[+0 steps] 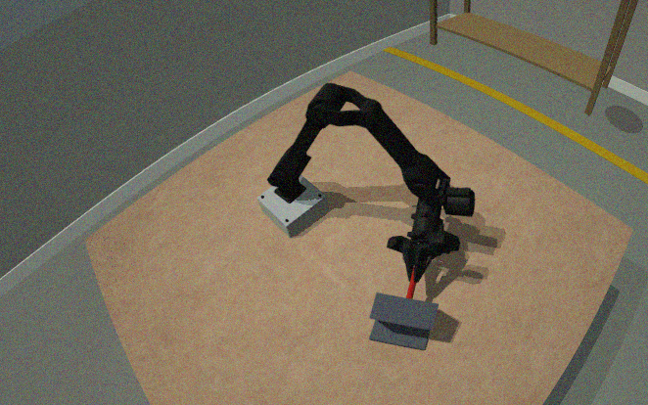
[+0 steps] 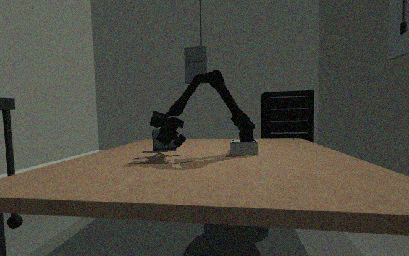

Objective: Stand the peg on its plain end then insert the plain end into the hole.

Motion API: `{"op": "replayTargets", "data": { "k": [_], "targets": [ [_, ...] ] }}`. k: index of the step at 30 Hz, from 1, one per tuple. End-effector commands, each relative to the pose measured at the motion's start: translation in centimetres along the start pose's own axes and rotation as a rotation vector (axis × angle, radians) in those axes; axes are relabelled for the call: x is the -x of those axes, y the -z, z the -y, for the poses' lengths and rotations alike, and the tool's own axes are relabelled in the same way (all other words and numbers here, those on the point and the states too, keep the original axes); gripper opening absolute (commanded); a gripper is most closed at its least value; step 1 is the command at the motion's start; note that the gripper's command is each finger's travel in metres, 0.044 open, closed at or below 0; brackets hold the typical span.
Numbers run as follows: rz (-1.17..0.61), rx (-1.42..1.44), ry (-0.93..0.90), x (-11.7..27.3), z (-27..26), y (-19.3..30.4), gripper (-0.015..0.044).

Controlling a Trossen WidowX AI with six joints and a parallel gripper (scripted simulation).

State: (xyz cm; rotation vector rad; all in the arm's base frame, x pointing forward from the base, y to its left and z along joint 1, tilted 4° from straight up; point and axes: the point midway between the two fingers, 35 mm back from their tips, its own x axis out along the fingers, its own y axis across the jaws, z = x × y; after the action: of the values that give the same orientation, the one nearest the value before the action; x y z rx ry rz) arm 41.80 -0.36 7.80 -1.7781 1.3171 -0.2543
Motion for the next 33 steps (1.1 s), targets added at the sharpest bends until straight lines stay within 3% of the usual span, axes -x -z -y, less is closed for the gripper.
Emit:
{"op": "replayTargets", "data": {
  "k": [1,33],
  "targets": [
    [0.002,0.002,-0.004,-0.3,-0.1,0.0,0.0000],
    [0.001,0.002,-0.002,-2.4,-0.1,0.0,0.0000]
  ]
}}
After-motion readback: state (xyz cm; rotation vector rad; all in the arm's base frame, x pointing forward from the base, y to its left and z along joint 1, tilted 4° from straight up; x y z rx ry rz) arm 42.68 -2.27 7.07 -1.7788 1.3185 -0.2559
